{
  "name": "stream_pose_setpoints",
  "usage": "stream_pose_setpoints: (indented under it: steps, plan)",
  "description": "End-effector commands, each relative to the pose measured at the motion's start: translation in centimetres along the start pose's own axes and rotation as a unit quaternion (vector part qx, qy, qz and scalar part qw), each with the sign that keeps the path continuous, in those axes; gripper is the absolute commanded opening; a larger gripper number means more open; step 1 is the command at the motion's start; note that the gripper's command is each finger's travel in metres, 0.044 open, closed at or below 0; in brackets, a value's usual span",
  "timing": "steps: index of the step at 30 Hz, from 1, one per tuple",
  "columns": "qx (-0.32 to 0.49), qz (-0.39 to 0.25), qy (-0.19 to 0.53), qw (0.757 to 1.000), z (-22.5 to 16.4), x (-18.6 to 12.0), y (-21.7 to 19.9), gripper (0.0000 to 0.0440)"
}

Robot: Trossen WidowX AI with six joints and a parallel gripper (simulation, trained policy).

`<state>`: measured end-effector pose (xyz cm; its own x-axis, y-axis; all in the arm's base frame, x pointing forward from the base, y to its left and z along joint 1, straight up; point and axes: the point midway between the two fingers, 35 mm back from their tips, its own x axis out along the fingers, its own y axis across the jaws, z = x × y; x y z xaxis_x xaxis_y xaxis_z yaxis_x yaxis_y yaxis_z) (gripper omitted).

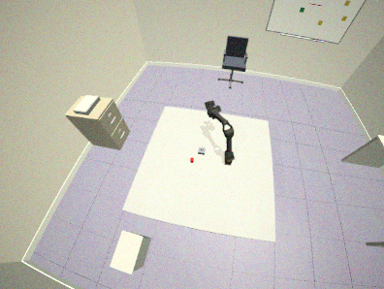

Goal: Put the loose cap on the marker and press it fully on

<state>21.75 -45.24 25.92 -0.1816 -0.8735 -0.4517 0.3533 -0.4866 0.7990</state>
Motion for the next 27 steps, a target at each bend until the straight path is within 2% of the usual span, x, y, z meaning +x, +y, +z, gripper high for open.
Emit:
stream_pose_setpoints:
  steps: [1,27]
  plan:
    - [0.002,-0.004,0.016,1.000,-1.5,-0.3,-0.3,0.0305]
    - [0.015,-0.039,0.138,0.990,-12.2,-6.5,-2.8,0.0305]
